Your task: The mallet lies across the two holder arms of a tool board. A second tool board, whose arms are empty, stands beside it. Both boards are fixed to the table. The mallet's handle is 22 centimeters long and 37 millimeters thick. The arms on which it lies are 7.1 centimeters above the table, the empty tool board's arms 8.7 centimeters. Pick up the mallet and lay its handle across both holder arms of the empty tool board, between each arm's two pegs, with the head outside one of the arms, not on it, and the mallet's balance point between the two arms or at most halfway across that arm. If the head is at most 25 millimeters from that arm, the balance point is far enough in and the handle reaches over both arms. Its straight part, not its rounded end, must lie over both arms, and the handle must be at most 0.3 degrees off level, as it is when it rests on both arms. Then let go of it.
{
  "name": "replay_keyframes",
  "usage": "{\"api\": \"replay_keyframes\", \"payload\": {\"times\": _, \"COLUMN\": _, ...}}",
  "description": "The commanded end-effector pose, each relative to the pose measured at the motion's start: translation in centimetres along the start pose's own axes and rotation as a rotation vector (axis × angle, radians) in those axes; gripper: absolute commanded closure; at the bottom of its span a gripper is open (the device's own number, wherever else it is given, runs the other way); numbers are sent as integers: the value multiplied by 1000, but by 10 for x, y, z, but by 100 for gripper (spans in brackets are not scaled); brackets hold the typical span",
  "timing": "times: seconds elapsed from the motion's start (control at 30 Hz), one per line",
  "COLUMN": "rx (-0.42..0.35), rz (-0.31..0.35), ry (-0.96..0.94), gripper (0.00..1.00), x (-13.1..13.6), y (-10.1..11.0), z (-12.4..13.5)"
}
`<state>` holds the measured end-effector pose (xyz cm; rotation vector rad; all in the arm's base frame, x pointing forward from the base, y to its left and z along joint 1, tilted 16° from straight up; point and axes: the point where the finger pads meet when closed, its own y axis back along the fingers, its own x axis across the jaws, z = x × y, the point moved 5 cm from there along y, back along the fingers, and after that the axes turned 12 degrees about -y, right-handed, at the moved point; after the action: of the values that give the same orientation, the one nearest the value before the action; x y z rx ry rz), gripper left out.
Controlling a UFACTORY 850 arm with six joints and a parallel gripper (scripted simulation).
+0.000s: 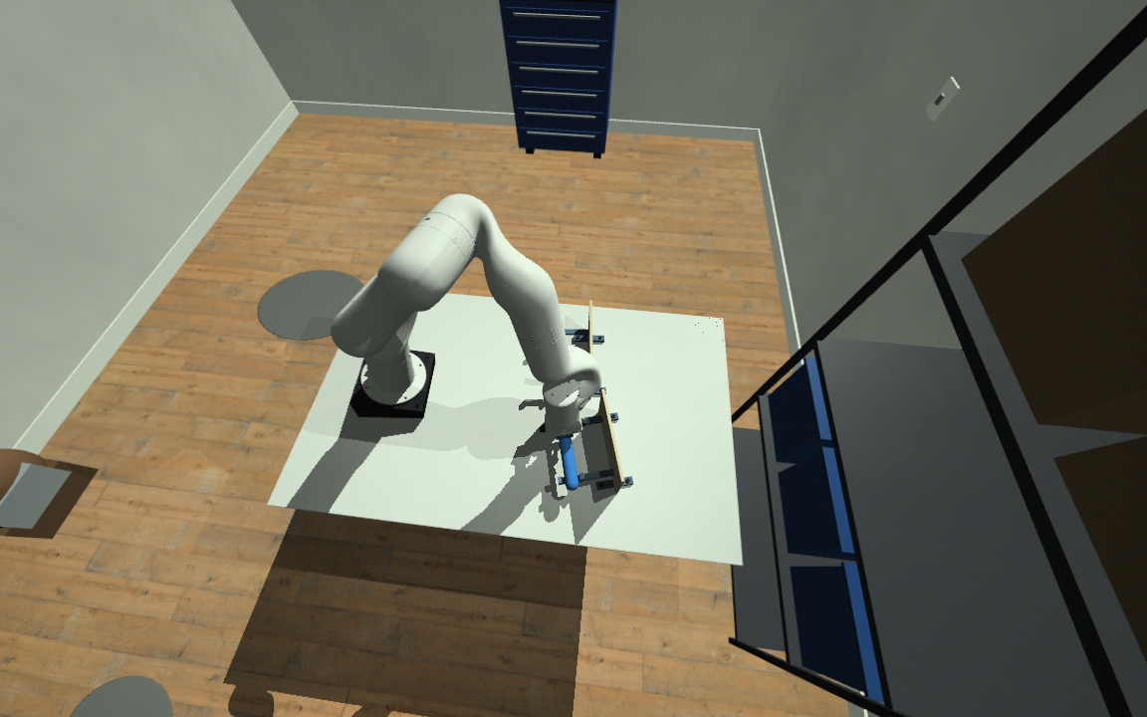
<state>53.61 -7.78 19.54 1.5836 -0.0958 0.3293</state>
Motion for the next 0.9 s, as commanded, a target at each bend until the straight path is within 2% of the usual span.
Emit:
{"api": "replay_keyframes", "payload": {"times": 0.0, "rx": 0, "rz": 2, "ry": 0, "gripper": 100, "x": 1, "y": 0, "z": 0}}
{"api": "replay_keyframes", "payload": {"times": 0.77, "rx": 0, "rz": 2, "ry": 0, "gripper": 100, "x": 1, "y": 0, "z": 0}}
{"api": "replay_keyframes", "payload": {"times": 0.87, "rx": 1, "rz": 3, "ry": 0, "gripper": 100, "x": 1, "y": 10, "z": 0}}
